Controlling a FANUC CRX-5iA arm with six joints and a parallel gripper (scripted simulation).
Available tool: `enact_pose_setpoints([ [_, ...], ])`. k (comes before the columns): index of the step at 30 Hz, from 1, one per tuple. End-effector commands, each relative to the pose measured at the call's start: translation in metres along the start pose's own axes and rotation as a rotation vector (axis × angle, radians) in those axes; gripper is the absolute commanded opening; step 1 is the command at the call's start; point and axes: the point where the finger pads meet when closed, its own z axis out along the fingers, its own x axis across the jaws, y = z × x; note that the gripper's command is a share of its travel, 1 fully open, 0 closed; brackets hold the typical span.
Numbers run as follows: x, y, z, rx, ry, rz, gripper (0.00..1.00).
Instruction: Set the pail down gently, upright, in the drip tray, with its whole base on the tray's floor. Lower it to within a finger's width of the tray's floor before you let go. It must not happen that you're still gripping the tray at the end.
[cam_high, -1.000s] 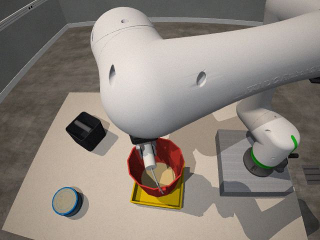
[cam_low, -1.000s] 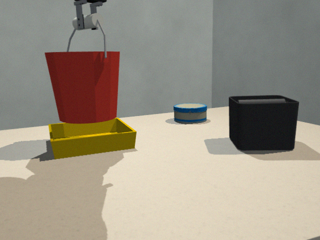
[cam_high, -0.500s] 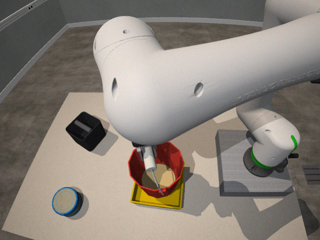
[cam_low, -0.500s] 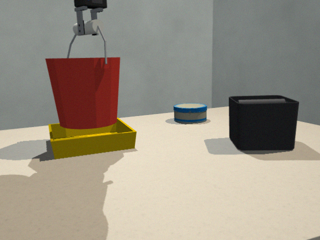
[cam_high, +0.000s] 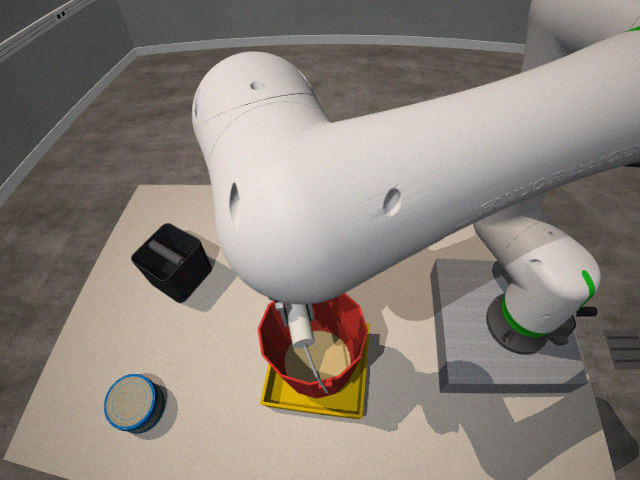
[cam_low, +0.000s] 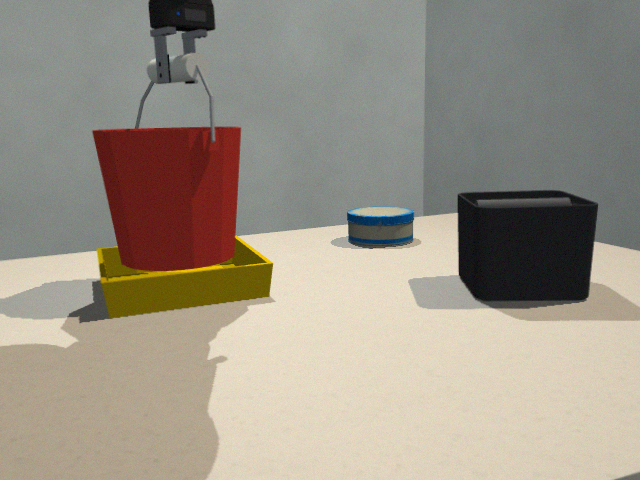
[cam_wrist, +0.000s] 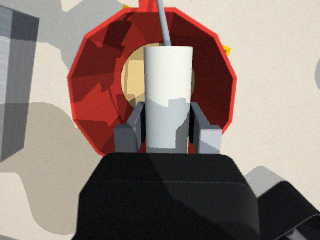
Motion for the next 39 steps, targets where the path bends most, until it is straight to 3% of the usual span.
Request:
enact_pose_setpoints([
  [1,0.0,0.0,0.002,-0.001,0.002,0.0,0.0],
  [39,0.001,0.0,0.033,-0.001,0.002,0.0,0.0],
])
